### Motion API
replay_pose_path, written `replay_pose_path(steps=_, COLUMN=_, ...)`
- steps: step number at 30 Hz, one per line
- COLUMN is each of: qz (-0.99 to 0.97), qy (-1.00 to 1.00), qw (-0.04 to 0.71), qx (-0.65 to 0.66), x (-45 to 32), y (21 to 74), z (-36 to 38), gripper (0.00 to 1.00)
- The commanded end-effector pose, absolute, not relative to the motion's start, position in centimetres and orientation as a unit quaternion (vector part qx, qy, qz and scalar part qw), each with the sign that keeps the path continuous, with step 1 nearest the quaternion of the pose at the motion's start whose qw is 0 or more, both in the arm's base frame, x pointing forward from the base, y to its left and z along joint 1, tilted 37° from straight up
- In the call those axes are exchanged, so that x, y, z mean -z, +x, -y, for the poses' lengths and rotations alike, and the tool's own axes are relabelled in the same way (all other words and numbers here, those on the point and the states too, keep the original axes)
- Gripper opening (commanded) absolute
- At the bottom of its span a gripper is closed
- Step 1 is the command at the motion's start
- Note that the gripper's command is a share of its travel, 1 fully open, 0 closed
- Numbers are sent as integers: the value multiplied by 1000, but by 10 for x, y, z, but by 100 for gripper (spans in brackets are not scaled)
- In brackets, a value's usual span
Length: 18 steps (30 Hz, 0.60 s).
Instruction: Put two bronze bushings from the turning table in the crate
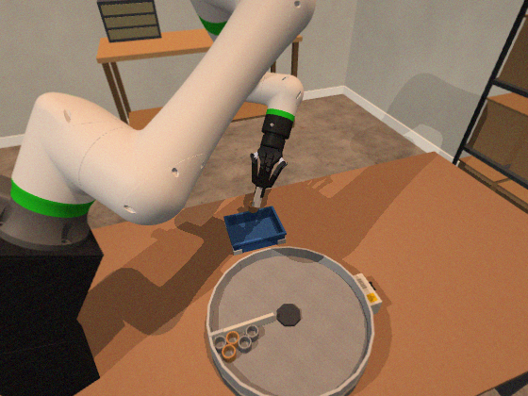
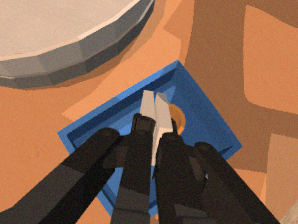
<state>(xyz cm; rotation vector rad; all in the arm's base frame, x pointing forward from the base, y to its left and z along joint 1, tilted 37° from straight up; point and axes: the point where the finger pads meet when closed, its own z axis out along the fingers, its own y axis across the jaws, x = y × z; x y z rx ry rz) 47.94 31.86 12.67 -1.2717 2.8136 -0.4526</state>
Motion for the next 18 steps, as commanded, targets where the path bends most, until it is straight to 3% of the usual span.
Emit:
replay_pose_path(steps=1, qz=-902, qy=-407, qw=11, qx=145, x=-127, y=479, z=-319, gripper=0)
replay_pose_path(steps=18, qz=-902, qy=-407, qw=11, qx=145, x=-118, y=485, z=-322, gripper=0)
